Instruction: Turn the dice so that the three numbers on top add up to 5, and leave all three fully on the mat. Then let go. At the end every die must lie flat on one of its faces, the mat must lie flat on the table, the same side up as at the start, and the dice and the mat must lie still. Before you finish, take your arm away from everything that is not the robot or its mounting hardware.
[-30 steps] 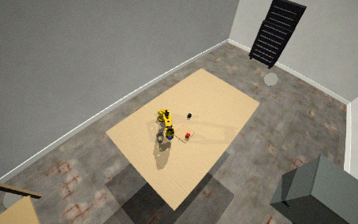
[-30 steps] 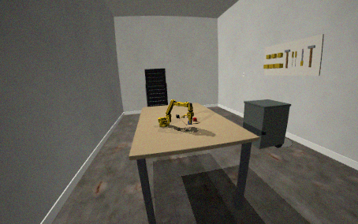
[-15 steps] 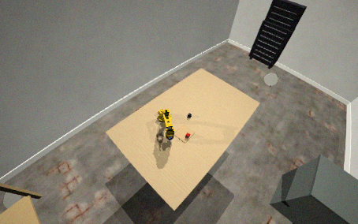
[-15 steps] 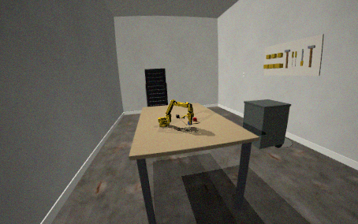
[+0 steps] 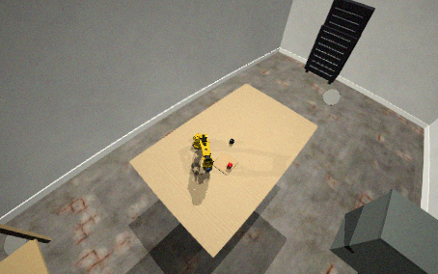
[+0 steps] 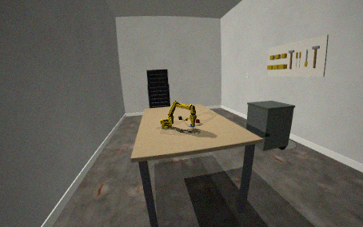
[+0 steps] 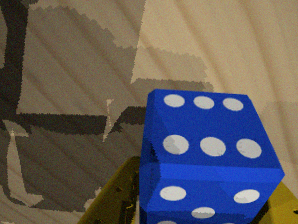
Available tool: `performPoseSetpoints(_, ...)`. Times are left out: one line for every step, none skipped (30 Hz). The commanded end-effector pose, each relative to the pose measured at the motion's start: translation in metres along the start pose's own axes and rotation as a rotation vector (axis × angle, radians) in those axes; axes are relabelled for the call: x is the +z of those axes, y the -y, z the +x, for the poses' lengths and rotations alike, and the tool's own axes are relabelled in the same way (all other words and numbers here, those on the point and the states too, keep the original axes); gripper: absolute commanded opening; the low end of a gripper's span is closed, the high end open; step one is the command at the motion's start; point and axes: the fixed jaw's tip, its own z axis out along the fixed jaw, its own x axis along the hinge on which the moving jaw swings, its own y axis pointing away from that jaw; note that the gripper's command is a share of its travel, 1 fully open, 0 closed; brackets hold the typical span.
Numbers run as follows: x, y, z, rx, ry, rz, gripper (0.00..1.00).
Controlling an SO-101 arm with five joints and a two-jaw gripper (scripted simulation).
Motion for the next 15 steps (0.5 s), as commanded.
performPoseSetpoints(-0.0055,-0.0021,0.0036,0.002,-0.034,0.0,0.0)
performPoseSetpoints(-0.0054,-0.0021,0.0036,0.002,-0.034,0.0,0.0)
performPoseSetpoints(-0.0053,-0.0021,0.0037,0.002,-0.034,0.0,0.0)
performPoseSetpoints(-0.0051,-0.0021,0.0037,0.002,-0.034,0.0,0.0)
performPoseSetpoints(-0.0047,-0.0021,0.0037,0.002,-0.034,0.0,0.0)
performPoseSetpoints(-0.0042,-0.0021,0.0037,0.002,-0.034,0.0,0.0)
performPoseSetpoints(-0.0035,-0.0021,0.0037,0.002,-0.034,0.0,0.0)
performPoseSetpoints(-0.0028,-0.0021,0.0038,0.002,-0.034,0.0,0.0)
performPoseSetpoints(-0.0021,-0.0021,0.0038,0.002,-0.034,0.0,0.0)
performPoseSetpoints(-0.0013,-0.0021,0.0038,0.002,-0.034,0.0,0.0)
performPoseSetpoints(-0.0007,-0.0021,0.0039,0.002,-0.034,0.0,0.0)
performPoseSetpoints(-0.0002,-0.0021,0.0039,0.002,-0.034,0.0,0.0)
performPoseSetpoints(0.0002,-0.0021,0.0039,0.002,-0.034,0.0,0.0)
performPoseSetpoints(0.0005,-0.0021,0.0039,0.002,-0.034,0.0,0.0)
performPoseSetpoints(0.0006,-0.0021,0.0039,0.002,-0.034,0.0,0.0)
